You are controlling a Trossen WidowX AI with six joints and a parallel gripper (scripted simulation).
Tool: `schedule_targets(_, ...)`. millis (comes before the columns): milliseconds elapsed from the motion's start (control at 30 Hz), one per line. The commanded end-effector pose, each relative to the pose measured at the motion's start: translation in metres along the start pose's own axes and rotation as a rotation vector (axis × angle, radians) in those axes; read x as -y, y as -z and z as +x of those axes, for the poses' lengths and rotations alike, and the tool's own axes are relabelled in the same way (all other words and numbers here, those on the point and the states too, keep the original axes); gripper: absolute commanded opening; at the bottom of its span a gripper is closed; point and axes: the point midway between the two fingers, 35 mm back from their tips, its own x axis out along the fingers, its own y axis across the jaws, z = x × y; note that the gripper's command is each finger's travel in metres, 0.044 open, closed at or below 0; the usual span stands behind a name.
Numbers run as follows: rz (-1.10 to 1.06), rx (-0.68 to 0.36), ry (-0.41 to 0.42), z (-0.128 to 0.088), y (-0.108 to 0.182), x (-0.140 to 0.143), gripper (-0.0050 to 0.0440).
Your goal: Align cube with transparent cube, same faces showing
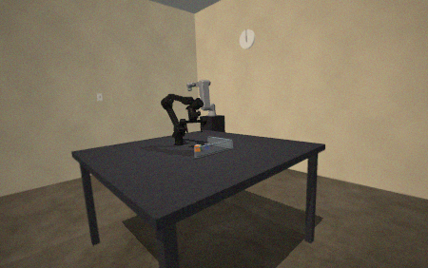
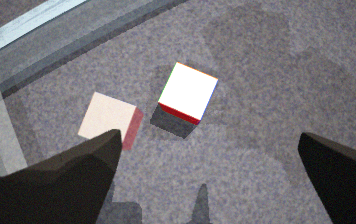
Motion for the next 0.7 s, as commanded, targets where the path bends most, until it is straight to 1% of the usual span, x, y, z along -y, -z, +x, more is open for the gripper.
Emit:
schedule_targets(0,0.004,0.011,-0.009,-0.003,-0.003,-0.001,0.044)
schedule_targets(133,0.004,0.011,-0.009,-0.003,-0.003,-0.001,0.044)
schedule_targets(233,-0.077,-0.023,-0.004,0.0,-0.005,-0.002,0.0368)
schedule_targets(333,-0.293,-0.125,-0.007,0.009,-0.011,-0.005,0.0296)
schedule_targets(367,-0.341,-0.159,-0.013,0.012,-0.013,-0.006,0.028)
schedule_targets(500,-0.544,-0.252,-0.05,0.023,-0.018,-0.008,0.028)
schedule_targets(633,-0.736,-0.339,-0.113,0.035,-0.023,-0.01,0.028)
schedule_targets(667,-0.736,-0.339,-0.113,0.035,-0.023,-0.01,0.028)
